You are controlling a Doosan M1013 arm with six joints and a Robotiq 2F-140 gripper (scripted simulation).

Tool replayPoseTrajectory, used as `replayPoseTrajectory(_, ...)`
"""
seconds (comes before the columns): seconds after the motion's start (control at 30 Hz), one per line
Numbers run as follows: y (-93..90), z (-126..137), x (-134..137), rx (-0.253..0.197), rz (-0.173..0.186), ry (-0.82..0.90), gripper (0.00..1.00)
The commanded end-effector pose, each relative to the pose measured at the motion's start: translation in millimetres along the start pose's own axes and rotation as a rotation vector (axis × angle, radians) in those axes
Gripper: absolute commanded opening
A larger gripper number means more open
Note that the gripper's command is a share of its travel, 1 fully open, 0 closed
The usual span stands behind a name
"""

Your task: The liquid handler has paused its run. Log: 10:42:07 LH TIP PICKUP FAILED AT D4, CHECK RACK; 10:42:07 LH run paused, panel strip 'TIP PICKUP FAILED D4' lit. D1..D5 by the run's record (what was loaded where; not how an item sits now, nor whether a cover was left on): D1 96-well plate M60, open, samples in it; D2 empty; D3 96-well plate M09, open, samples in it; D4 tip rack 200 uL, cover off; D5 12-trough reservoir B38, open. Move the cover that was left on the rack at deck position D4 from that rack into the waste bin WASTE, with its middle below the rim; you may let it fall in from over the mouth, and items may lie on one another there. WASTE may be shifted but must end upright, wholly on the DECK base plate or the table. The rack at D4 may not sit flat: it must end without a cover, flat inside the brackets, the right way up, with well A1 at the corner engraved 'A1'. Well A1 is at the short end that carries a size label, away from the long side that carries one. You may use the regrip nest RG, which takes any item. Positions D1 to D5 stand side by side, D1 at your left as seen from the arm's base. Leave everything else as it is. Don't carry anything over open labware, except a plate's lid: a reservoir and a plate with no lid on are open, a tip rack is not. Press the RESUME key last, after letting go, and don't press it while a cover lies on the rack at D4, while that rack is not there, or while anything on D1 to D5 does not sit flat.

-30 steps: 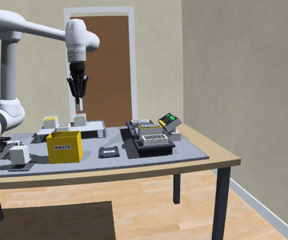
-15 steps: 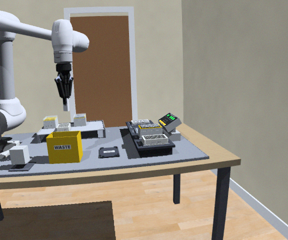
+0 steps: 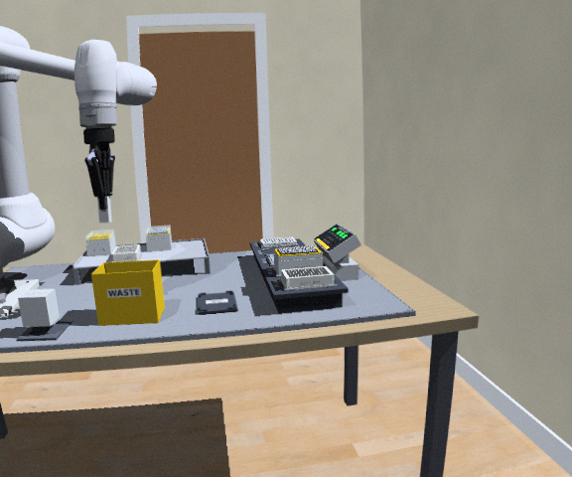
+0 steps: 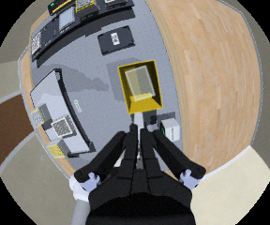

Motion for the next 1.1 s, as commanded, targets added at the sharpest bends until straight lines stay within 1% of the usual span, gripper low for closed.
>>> replayPoseTrajectory(0.0, 3.4, 11.6, 6.0, 0.014, -0.006, 0.021, 0.00)
replayPoseTrajectory(0.23, 2.9, 44.0, 19.3, 0.014, -0.005, 0.151, 0.00)
replayPoseTrajectory(0.43, 2.5, 71.7, 30.7, 0.014, -0.005, 0.151, 0.00)
replayPoseTrajectory(0.5, 2.5, 71.7, 30.7, 0.014, -0.005, 0.151, 0.00)
replayPoseTrajectory(1.0, 1.4, 141.1, 59.3, 0.014, -0.005, 0.151, 0.00)
replayPoseTrajectory(1.07, 1.4, 141.1, 59.3, 0.014, -0.005, 0.151, 0.00)
Point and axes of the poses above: the point where the finger pads meet when closed, its own y axis back along the fingers, its own x axis across the jaws, z = x × y, the point moved 2 cm from there along y, back along the fingers, and after that the axes turned 9 degrees about -y, right-handed, at the moved point
